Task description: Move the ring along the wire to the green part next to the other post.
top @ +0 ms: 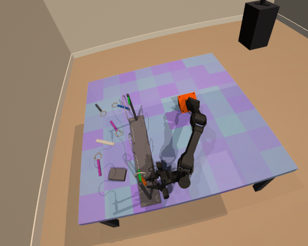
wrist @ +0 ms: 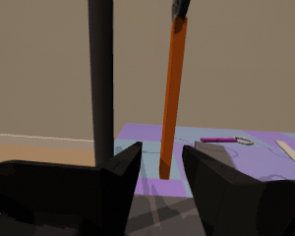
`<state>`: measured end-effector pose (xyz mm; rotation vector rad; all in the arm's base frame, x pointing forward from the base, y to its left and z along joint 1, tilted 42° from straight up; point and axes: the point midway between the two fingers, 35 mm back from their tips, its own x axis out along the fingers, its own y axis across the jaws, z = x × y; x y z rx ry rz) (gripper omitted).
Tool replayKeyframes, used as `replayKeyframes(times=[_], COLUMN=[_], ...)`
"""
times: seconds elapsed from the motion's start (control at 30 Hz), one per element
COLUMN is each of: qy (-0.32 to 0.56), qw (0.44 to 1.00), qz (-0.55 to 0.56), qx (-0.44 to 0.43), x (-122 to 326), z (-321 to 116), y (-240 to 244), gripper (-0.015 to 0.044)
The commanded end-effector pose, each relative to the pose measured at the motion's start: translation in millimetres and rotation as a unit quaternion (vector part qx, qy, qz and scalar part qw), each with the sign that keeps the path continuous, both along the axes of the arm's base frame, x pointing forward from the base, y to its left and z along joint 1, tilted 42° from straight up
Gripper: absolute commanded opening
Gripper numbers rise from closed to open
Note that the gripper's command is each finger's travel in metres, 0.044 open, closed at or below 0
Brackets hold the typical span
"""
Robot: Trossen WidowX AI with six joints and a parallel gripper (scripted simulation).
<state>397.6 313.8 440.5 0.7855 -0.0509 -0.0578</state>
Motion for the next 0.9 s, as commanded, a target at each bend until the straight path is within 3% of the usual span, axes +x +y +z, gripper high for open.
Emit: replayKeyframes(times=[0.0,0.87], qy=[0.004,0.002], qw=[1.000,1.000], qz=[0.001,0.001], qx=[-0.007,-0.008], x=[8.3,44.4], z=[-5.1,-5.2], y=[2.9,-1.5], gripper=[0.0160,0.0160])
